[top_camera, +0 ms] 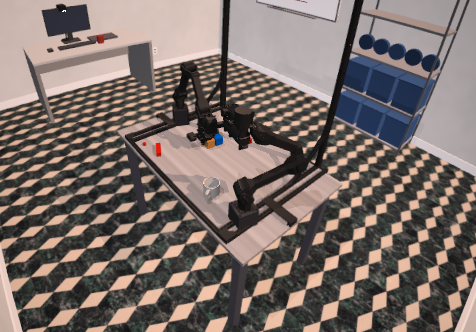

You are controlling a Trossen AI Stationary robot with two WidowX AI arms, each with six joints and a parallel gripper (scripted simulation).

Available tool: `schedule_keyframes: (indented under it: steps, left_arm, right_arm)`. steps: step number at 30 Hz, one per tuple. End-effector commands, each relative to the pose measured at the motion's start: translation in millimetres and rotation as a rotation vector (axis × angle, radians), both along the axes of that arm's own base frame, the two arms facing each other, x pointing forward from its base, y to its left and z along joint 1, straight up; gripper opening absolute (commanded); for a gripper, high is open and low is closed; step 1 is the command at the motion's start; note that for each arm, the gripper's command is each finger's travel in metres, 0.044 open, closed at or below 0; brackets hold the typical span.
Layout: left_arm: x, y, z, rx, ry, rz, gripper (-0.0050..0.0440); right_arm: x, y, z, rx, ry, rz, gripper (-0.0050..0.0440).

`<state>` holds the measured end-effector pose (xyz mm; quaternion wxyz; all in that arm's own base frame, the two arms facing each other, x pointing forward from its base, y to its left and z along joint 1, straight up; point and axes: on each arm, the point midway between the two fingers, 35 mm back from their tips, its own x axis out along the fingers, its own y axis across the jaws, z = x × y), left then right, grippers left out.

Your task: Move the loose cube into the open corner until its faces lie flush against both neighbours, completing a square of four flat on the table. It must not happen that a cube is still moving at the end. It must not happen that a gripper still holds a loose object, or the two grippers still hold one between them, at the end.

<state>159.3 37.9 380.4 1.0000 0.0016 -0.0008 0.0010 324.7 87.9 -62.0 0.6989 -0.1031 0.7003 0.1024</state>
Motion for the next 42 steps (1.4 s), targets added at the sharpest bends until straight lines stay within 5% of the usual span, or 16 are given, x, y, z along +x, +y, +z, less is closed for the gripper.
schedule_keyframes:
  steps: [1,42]
  left_arm:
    - [-0.1,-0.3,-0.2,-0.004,0.0,-0.002,0.04]
    - [-0.1,-0.3,-0.2,-0.004,0.0,-0.002,0.04]
  right_arm:
    - [-0.3,1.3,0.4,0.001,-0.002,-0.002,0.0]
    - [-3.0,10.7,0.4,0.001,-0.002,-0.002,0.0]
